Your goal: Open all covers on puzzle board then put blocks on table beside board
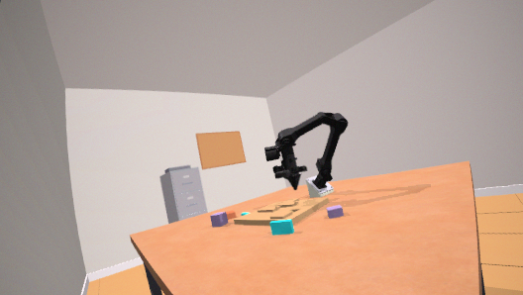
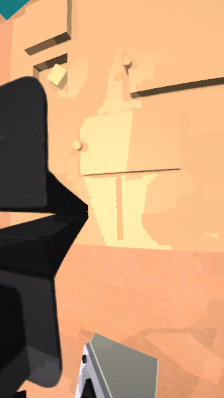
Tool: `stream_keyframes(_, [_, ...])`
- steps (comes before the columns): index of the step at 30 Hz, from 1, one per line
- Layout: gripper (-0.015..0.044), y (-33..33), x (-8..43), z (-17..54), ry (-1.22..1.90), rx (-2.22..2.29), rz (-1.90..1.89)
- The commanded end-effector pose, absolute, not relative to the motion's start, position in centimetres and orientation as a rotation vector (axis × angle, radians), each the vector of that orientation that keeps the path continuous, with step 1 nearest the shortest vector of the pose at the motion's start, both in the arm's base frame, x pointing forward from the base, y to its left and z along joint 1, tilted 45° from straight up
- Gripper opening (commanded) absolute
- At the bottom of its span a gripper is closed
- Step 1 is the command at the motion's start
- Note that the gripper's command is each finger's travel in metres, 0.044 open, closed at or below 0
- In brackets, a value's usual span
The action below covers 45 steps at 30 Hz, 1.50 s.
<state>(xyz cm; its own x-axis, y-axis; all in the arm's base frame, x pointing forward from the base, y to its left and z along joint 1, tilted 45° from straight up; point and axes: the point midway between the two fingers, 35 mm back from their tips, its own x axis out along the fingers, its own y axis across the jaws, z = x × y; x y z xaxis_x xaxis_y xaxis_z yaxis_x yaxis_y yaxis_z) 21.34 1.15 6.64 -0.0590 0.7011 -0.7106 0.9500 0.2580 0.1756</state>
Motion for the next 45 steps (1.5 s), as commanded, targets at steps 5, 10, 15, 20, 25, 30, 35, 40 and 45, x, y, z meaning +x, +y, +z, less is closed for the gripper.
stream_keyframes(5, [0.0,1.8,21.1,6.0,1.828,1.512,-0.453])
stream_keyframes(10, [0.0,2.1,21.1,5.6,1.828,1.512,-0.453])
stream_keyframes(15, [0.0,2.5,21.1,5.2,1.828,1.512,-0.453])
stream_keyframes(20, [0.0,2.8,21.1,4.9,1.828,1.512,-0.453])
stream_keyframes(25, [0.0,3.2,21.0,4.5,1.828,1.512,-0.453])
stream_keyframes(30, [0.0,3.5,21.0,4.2,1.828,1.513,-0.453])
stream_keyframes(35, [0.0,3.9,20.9,3.9,1.828,1.513,-0.452])
stream_keyframes(40, [0.0,4.2,20.8,3.5,1.829,1.513,-0.451])
stream_keyframes(45, [0.0,4.5,20.7,3.2,1.83,1.514,-0.45])
